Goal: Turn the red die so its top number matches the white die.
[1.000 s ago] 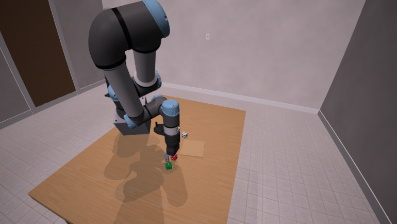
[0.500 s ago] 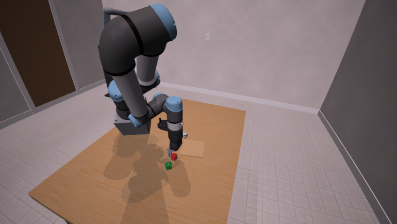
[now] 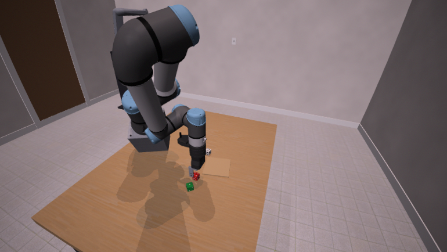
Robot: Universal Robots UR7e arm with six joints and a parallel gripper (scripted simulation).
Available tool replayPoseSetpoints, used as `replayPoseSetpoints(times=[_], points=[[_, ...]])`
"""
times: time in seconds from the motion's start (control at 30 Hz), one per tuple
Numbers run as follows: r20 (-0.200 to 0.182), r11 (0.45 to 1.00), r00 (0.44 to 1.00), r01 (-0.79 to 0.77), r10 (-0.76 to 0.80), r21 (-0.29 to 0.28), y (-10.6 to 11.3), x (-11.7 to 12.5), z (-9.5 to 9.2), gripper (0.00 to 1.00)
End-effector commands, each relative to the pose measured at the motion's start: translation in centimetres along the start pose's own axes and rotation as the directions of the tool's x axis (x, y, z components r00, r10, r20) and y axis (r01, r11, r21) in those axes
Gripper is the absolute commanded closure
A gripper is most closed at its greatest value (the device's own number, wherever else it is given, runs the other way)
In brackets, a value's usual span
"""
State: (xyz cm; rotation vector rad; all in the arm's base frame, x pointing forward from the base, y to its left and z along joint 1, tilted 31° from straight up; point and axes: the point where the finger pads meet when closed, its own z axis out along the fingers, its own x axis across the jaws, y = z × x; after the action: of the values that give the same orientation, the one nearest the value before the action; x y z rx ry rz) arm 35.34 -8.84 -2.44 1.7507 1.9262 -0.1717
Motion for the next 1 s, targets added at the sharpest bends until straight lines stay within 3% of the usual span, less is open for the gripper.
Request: replayPoseSetpoints(times=[0.0, 0.97], points=[[0.0, 1.0, 1.0, 0.0, 0.0, -0.001, 0.02, -0.01, -0.02, 0.0], [0.0, 1.0, 1.0, 0.0, 0.0, -0.001, -0.01, 0.35, -0.02, 0.0]])
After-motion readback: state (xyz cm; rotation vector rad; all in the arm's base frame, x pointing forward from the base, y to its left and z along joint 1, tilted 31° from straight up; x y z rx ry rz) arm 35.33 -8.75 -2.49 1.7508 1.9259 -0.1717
